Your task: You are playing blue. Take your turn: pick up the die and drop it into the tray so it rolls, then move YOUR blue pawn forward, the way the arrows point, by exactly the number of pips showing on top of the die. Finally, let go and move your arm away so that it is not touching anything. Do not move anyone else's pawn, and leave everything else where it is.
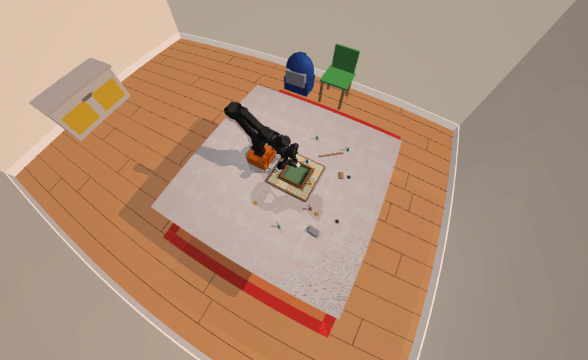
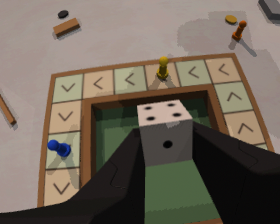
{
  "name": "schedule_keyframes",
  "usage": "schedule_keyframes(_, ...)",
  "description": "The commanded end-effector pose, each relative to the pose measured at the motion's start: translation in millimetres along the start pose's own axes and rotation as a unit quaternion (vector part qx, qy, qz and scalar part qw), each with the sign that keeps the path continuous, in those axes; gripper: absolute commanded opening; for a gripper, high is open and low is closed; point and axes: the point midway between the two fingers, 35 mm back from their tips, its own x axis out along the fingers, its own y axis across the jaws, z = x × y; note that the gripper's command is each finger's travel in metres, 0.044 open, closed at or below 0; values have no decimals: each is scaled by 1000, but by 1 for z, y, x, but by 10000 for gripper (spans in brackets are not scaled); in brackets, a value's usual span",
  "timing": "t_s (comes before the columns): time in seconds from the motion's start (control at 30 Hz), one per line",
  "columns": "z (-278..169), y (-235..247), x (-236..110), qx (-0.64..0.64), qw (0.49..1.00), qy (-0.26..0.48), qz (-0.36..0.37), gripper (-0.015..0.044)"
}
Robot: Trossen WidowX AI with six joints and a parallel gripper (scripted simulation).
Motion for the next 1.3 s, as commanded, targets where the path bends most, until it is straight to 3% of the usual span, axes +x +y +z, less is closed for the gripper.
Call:
schedule_keyframes(0.0, 1, 0, -2, 2, 1000, -4, -1, 0)
schedule_keyframes(0.3, 0, 0, 0, 0, 1000, 0, 0, 0)
schedule_keyframes(0.6, 2, 0, -1, 0, 1000, 0, 0, 236)
schedule_keyframes(0.83, 30, 0, -27, 2, 1000, -4, -1, 420)
schedule_keyframes(0.9, 30, 0, -27, 2, 1000, 1, -1, 440)
schedule_keyframes(1.27, 25, 0, -1, 3, 967, 256, -1, 440)
